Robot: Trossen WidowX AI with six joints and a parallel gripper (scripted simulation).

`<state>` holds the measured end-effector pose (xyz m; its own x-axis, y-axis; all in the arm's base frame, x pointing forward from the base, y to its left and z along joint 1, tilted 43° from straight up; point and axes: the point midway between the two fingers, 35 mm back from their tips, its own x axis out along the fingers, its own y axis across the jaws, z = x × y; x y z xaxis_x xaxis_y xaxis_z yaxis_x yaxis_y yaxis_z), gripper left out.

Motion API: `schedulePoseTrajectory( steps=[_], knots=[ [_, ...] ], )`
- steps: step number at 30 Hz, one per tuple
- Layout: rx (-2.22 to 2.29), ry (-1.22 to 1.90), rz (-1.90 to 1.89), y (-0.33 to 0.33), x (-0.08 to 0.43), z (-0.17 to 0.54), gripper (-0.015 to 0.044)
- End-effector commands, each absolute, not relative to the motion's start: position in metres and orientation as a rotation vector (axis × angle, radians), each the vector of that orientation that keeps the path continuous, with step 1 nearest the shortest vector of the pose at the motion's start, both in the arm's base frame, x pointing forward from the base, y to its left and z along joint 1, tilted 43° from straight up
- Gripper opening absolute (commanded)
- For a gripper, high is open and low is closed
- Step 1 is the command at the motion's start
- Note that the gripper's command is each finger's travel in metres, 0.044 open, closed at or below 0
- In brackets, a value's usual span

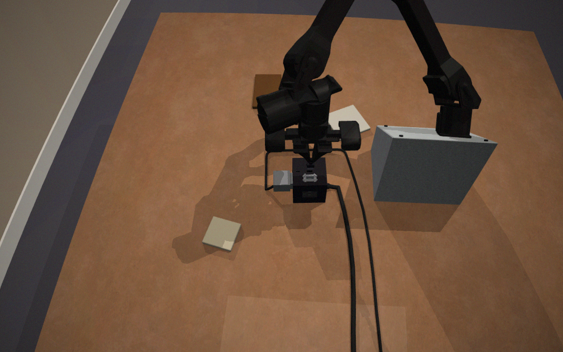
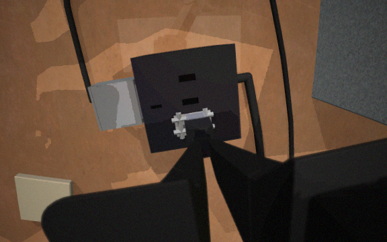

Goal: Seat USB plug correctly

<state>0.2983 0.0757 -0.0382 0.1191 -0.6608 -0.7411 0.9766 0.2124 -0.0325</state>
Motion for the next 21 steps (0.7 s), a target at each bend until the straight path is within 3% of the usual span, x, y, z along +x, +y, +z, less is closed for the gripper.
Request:
schedulePoseTrajectory(
  steps=[1, 21],
  knots=[
    [0.541, 0.730, -1.282, 0.0762, 0.2983, -0.0388, 0.0000],
    [0.552, 0.741, -1.280, 0.0755, 0.2984, -0.0414, 0.0000]
  ],
)
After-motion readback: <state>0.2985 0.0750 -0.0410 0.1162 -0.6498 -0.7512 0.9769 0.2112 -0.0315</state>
